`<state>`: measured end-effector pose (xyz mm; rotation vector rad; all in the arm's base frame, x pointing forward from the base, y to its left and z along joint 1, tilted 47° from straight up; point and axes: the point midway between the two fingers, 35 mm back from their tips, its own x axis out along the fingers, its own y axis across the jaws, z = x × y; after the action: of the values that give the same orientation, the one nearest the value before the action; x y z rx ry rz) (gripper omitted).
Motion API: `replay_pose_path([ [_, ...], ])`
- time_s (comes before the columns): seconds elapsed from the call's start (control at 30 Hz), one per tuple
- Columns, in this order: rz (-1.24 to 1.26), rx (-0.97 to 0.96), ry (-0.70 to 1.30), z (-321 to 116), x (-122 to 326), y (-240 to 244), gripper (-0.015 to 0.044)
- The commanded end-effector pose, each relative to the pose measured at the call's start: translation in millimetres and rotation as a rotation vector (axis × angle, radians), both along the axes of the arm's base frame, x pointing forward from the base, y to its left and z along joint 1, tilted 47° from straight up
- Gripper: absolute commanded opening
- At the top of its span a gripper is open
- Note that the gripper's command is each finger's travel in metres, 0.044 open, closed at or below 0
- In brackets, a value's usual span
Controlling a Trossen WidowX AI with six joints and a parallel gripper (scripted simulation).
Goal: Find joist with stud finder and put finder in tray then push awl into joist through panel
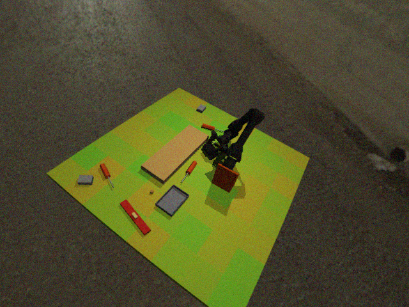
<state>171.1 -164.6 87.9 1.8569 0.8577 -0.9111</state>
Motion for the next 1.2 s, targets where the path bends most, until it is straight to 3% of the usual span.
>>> replay_pose_path([
  [0.0, -0.009, -0.007, 0.006, -1.0, -1.4, -3.3, 0.0381],
  [1.17, -0.009, -0.007, 0.006, 0.6, -2.8, -5.4, 0.0381],
])
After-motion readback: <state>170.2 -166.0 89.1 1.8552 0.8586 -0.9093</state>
